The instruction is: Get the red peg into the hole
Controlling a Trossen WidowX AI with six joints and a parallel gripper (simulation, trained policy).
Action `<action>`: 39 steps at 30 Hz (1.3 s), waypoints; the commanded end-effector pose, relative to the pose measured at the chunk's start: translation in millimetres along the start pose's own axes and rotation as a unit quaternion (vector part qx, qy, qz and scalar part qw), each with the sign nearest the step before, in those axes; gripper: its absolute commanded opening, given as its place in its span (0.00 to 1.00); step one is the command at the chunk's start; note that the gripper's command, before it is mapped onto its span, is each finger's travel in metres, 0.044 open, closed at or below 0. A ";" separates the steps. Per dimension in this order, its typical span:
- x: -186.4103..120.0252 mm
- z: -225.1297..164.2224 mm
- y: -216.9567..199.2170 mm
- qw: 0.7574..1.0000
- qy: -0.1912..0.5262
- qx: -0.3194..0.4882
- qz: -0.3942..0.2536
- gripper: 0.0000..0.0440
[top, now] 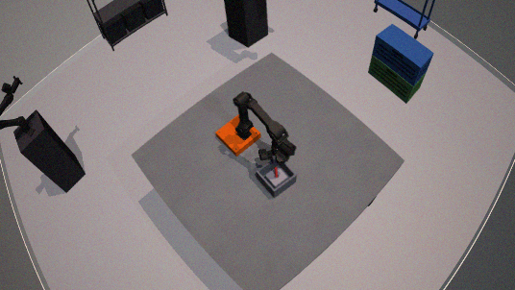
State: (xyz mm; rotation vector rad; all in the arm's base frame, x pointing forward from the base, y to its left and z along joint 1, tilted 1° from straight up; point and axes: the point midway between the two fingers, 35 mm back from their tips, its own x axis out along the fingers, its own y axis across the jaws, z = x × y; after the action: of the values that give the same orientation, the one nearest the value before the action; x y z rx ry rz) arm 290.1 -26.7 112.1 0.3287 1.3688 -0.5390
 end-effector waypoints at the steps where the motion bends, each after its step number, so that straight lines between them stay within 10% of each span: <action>1: 1.0 0.7 1.3 1.000 0.001 0.004 0.003 0.42; 39: 10.1 15.0 5.1 1.000 -0.002 0.010 0.000 0.42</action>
State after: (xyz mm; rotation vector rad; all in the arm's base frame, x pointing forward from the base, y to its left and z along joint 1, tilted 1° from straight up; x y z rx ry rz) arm 305.2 -31.4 105.6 0.3413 1.3595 -0.5501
